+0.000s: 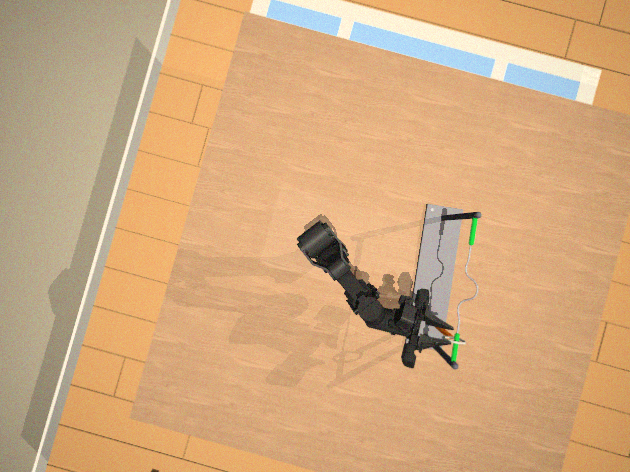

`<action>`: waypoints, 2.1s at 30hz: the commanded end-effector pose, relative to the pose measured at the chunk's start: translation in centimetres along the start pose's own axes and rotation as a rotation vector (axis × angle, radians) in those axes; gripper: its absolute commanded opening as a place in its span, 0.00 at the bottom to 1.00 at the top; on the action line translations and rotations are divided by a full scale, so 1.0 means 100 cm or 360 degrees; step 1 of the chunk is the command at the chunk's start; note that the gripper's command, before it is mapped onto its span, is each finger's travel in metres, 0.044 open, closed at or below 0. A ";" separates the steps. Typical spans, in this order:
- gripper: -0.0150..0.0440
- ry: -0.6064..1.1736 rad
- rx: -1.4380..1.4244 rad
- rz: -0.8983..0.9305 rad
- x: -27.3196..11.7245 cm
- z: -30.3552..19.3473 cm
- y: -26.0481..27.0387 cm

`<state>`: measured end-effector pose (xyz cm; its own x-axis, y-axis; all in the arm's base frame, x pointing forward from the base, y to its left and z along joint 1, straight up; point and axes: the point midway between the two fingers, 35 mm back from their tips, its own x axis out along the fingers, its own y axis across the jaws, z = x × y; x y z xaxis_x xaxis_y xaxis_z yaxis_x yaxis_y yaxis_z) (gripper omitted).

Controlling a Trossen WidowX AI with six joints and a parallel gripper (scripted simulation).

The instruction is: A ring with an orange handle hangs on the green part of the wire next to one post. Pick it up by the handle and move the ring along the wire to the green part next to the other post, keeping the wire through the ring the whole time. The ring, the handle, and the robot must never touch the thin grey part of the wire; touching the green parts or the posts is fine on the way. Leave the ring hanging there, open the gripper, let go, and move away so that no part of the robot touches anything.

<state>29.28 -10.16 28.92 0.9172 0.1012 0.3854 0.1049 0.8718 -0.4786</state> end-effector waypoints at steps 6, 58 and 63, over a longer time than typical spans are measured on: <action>0.53 0.0424 0.0207 0.0128 -0.061 -0.097 0.018; 0.53 0.0597 0.0838 0.0173 -0.066 -0.129 0.055; 0.53 0.0596 0.0838 0.0173 -0.059 -0.131 0.056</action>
<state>28.87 -12.07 13.58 0.9932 0.1156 0.0100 -0.1154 0.9932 -0.0178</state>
